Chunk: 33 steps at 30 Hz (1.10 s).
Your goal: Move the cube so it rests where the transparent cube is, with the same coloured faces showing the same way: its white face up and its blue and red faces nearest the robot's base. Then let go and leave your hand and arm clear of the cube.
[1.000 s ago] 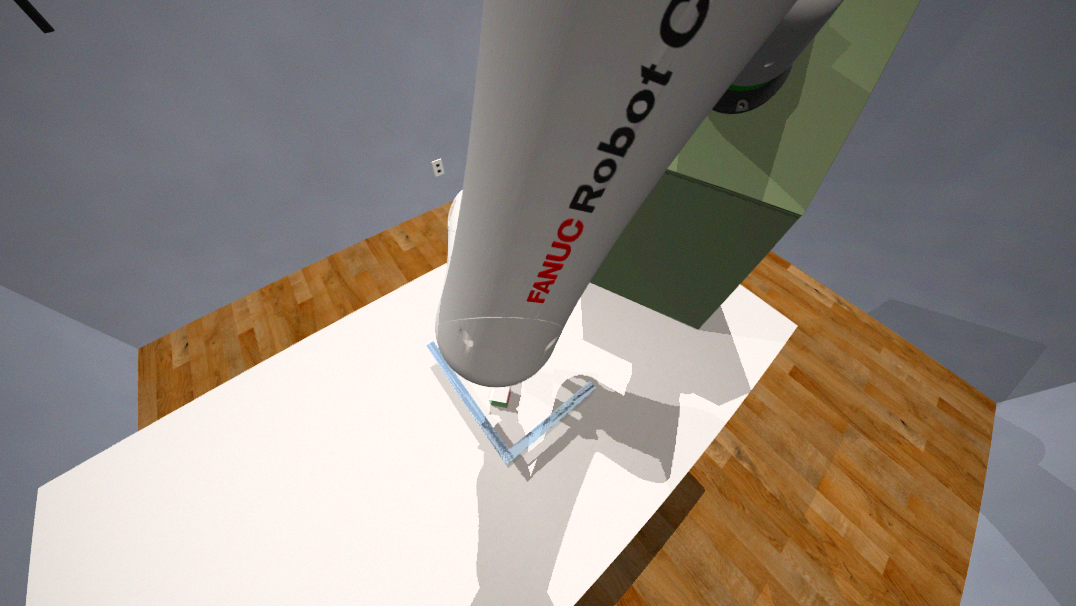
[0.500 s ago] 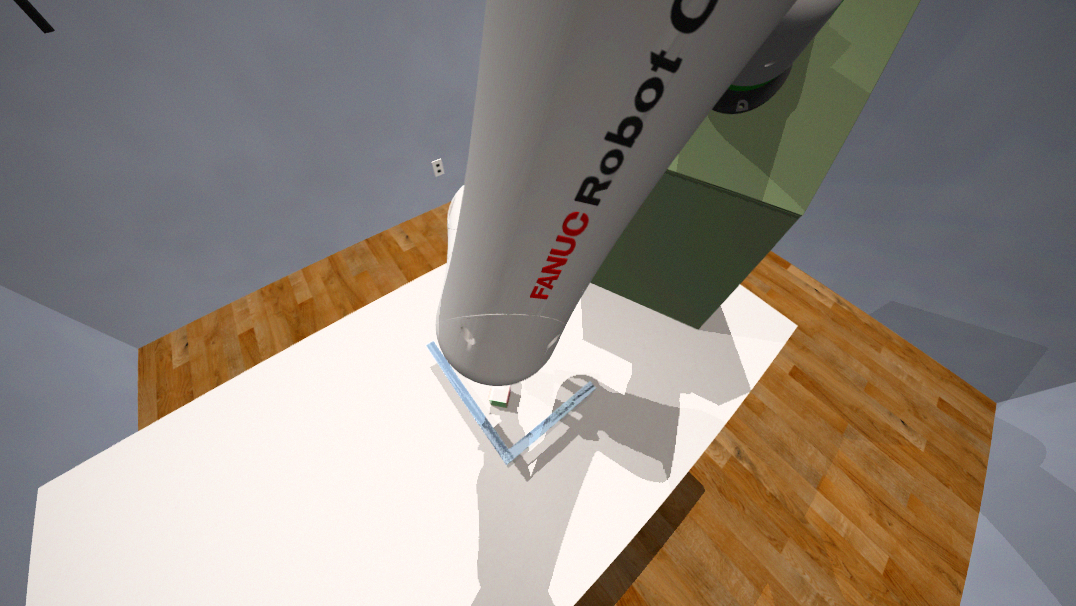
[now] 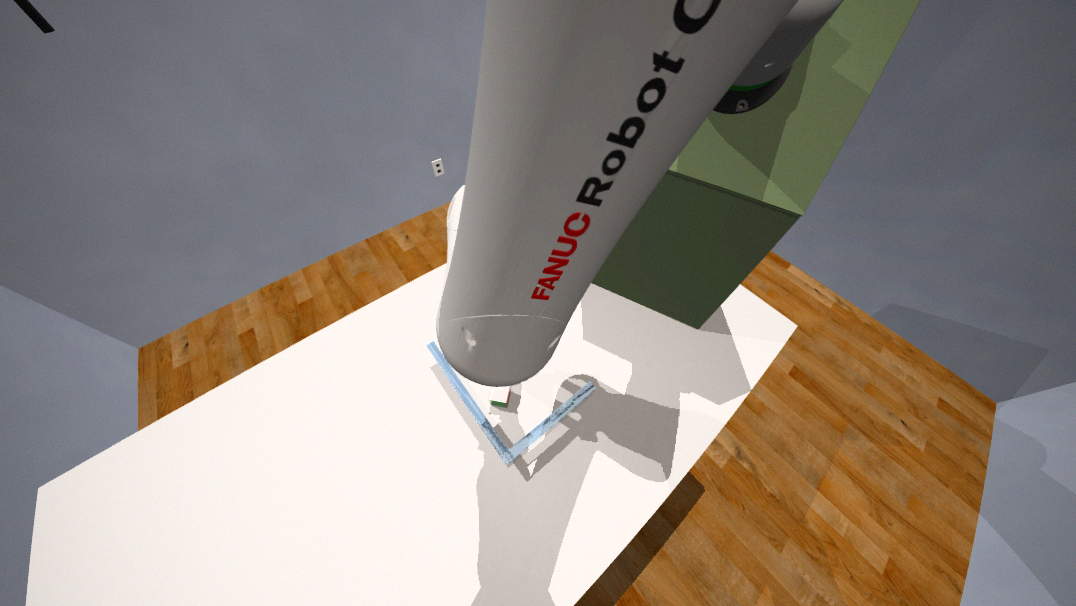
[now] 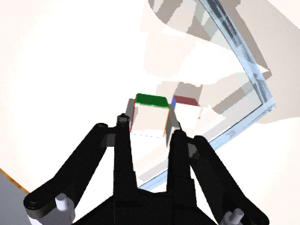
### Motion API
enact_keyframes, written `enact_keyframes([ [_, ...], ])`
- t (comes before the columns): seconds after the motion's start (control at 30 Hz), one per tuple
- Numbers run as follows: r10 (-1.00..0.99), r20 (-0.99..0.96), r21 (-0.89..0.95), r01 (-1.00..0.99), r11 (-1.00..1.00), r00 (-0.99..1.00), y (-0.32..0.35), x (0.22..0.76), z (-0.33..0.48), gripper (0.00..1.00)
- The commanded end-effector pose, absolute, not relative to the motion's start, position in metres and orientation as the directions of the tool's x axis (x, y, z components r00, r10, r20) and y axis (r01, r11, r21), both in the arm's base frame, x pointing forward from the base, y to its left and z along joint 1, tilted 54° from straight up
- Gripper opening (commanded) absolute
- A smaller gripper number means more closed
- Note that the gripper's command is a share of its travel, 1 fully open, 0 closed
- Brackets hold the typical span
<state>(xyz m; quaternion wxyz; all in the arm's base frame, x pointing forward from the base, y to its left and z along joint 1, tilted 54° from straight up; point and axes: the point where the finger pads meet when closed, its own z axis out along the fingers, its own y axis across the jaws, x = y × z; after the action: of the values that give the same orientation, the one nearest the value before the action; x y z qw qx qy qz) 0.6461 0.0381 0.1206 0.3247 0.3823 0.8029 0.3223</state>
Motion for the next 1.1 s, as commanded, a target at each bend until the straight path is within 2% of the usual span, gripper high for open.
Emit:
enact_keyframes([
  [0.0,0.833,-0.26,0.771,0.414,0.484,-0.489,0.038,0.647,0.121,0.0],
  [0.47,0.927,-0.059,0.812,0.523,0.26,-0.369,0.041,0.652,0.13,0.0],
  [0.97,0.92,0.391,0.713,0.64,-0.285,-0.026,0.047,0.664,0.148,0.0],
  [1.07,0.907,0.421,0.697,0.641,-0.323,0.001,0.047,0.665,0.15,0.0],
])
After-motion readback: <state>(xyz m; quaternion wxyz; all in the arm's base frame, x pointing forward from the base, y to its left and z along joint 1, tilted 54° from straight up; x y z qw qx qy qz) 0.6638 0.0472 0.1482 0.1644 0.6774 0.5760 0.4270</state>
